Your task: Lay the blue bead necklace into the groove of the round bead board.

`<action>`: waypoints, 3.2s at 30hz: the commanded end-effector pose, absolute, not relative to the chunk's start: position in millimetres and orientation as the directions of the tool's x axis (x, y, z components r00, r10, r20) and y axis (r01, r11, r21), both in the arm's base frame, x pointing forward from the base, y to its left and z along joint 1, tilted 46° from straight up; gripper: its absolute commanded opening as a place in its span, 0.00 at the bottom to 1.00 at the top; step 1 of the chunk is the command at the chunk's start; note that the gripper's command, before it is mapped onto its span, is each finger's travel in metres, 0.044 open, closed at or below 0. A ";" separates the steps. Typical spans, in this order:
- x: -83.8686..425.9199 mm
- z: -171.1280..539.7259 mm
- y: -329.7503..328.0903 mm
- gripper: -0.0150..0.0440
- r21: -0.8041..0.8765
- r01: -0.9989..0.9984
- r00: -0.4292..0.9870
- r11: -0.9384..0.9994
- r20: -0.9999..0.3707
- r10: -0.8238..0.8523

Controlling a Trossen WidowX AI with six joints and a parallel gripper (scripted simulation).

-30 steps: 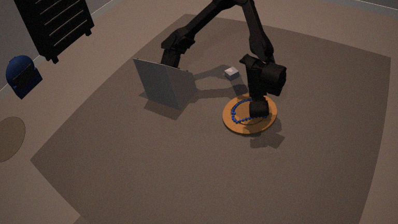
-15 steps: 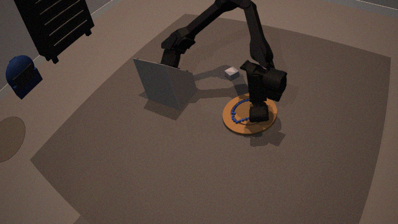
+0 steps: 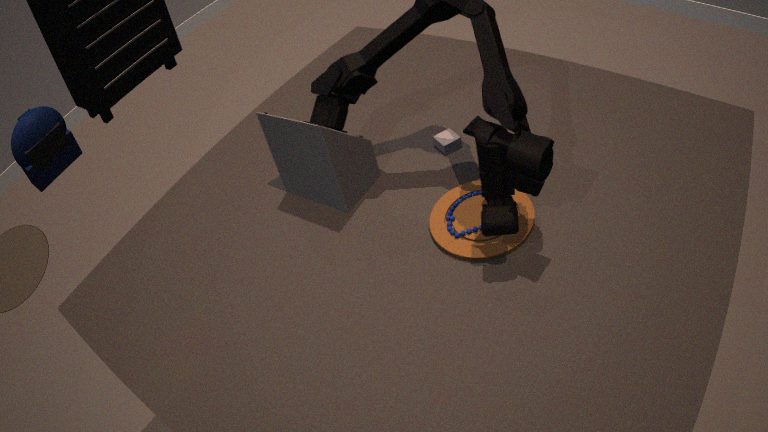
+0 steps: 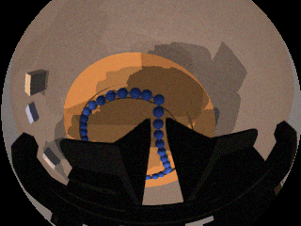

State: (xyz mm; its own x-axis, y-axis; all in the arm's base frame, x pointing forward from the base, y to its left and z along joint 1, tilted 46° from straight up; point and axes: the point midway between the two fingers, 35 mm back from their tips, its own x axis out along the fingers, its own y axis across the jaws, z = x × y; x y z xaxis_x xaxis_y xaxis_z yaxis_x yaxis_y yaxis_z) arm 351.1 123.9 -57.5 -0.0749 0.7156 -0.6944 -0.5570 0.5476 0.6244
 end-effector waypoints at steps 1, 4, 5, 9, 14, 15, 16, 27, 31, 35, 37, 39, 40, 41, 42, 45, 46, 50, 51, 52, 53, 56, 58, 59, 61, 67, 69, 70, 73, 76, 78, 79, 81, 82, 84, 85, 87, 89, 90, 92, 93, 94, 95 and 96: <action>351.3 -57.1 123.4 0.25 0.624 -0.557 -0.074 0.548 -0.695 0.716; 351.3 -57.1 123.4 0.25 0.624 -0.557 -0.074 0.548 -0.695 0.716; 351.3 -57.1 123.4 0.25 0.624 -0.557 -0.074 0.548 -0.695 0.716; 351.3 -57.1 123.4 0.25 0.624 -0.557 -0.074 0.548 -0.695 0.716; 351.3 -57.1 123.4 0.25 0.624 -0.557 -0.074 0.548 -0.695 0.716; 351.3 -57.1 123.4 0.25 0.624 -0.557 -0.074 0.548 -0.695 0.716; 351.3 -57.1 123.4 0.25 0.624 -0.557 -0.074 0.548 -0.695 0.716; 351.2 -53.7 119.7 0.25 0.627 -0.553 -0.074 0.548 -0.692 0.718; 351.6 -53.7 119.2 0.25 0.627 -0.553 -0.073 0.548 -0.692 0.718; 360.5 -58.2 115.5 0.25 0.627 -0.553 -0.073 0.549 -0.693 0.718; 365.7 -61.1 113.2 0.25 0.627 -0.553 -0.073 0.549 -0.693 0.718; 369.0 -63.0 111.6 0.25 0.626 -0.554 -0.073 0.549 -0.693 0.718; 369.4 -63.2 111.4 0.25 0.626 -0.554 -0.073 0.549 -0.693 0.718; 369.4 -63.2 111.4 0.25 0.626 -0.554 -0.073 0.549 -0.693 0.718; 369.4 -63.2 111.4 0.25 0.626 -0.554 -0.073 0.549 -0.693 0.718; 369.2 -64.7 113.0 0.25 0.626 -0.553 -0.073 0.549 -0.693 0.718; 369.1 -65.8 114.2 0.25 0.627 -0.553 -0.073 0.549 -0.693 0.718; 368.7 -66.4 114.7 0.30 0.626 -0.555 -0.074 0.548 -0.693 0.717; 368.7 -66.4 114.7 0.34 0.626 -0.555 -0.074 0.548 -0.693 0.717; 368.7 -66.4 114.7 0.39 0.626 -0.555 -0.074 0.548 -0.693 0.717; 368.7 -66.4 114.7 0.43 0.626 -0.555 -0.074 0.548 -0.693 0.717; 368.7 -66.4 114.7 0.57 0.626 -0.555 -0.074 0.548 -0.693 0.717; 368.7 -66.4 114.7 0.65 0.626 -0.555 -0.074 0.548 -0.693 0.717; 368.7 -66.4 114.7 0.70 0.626 -0.555 -0.074 0.548 -0.693 0.717; 368.7 -66.4 114.7 0.79 0.626 -0.555 -0.074 0.548 -0.693 0.717; 368.3 -64.3 113.1 1.00 0.627 -0.553 -0.074 0.548 -0.693 0.717; 368.4 -62.9 111.6 1.00 0.626 -0.553 -0.073 0.549 -0.693 0.718; 368.4 -62.9 111.6 1.00 0.626 -0.553 -0.073 0.549 -0.693 0.718; 368.4 -62.9 111.6 1.00 0.626 -0.553 -0.073 0.549 -0.693 0.718; 368.4 -62.9 111.6 1.00 0.626 -0.553 -0.073 0.549 -0.693 0.718; 368.4 -62.9 111.6 1.00 0.626 -0.553 -0.073 0.549 -0.693 0.718; 368.4 -62.9 111.6 1.00 0.626 -0.553 -0.073 0.549 -0.693 0.718; 368.4 -62.9 111.6 1.00 0.626 -0.553 -0.073 0.549 -0.693 0.718; 368.4 -62.9 111.6 1.00 0.626 -0.553 -0.073 0.549 -0.693 0.718; 368.4 -62.9 111.6 1.00 0.626 -0.553 -0.073 0.549 -0.693 0.718; 368.4 -62.9 111.6 1.00 0.626 -0.553 -0.073 0.549 -0.693 0.718; 364.5 -62.3 109.1 0.91 0.647 -0.502 -0.073 0.574 -0.693 0.717; 353.1 -60.7 102.4 0.82 0.691 -0.347 -0.073 0.635 -0.694 0.716; 346.5 -59.7 98.9 0.78 0.707 -0.255 -0.073 0.660 -0.695 0.716; 333.0 -57.9 92.2 0.69 0.718 -0.065 -0.073 0.692 -0.696 0.715; 326.1 -57.1 89.0 0.64 0.714 0.031 -0.074 0.699 -0.696 0.714; 319.0 -56.2 86.1 0.60 0.704 0.127 -0.074 0.699 -0.696 0.714; 311.9 -55.3 83.3 0.56 0.687 0.222 -0.074 0.692 -0.696 0.714; 304.7 -54.5 80.6 0.51 0.663 0.314 -0.075 0.679 -0.696 0.714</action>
